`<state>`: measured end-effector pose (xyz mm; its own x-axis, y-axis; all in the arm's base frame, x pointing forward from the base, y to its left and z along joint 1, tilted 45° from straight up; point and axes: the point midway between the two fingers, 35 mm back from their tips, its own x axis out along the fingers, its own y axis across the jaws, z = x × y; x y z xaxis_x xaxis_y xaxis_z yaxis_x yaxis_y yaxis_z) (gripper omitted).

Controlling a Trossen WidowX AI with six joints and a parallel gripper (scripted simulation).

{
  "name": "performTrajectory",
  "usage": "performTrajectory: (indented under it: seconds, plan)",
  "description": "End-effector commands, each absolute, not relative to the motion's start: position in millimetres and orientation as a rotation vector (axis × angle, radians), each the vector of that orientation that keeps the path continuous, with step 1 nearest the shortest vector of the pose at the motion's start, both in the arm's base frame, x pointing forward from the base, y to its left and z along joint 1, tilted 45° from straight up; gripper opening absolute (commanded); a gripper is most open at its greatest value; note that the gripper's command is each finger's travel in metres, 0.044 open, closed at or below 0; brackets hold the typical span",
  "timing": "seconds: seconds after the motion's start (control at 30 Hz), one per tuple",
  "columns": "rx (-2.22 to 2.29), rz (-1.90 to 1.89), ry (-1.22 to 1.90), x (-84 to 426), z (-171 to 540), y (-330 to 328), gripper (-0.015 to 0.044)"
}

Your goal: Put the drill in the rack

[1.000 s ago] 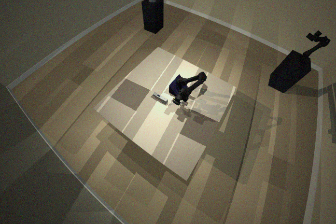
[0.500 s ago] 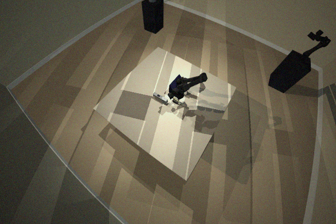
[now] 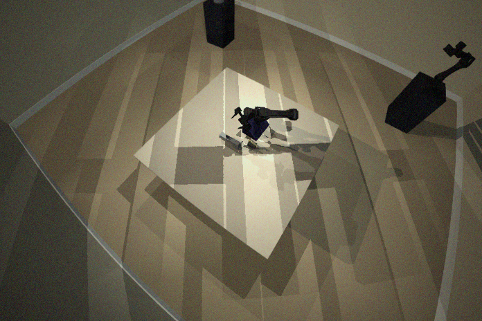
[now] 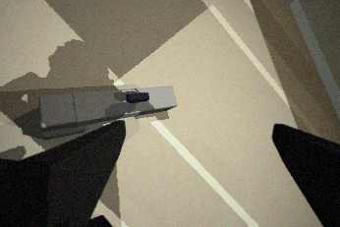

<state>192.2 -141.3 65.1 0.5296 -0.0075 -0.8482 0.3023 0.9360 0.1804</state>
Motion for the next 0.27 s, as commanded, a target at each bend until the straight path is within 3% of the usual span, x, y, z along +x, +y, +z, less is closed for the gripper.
performTrajectory:
  seconds: [0.0,0.23]
  plan:
    - [0.712,-0.738,0.847,140,56,-200,0.044]
    - [1.007,-1.194,0.574,80,53,-238,0.044]
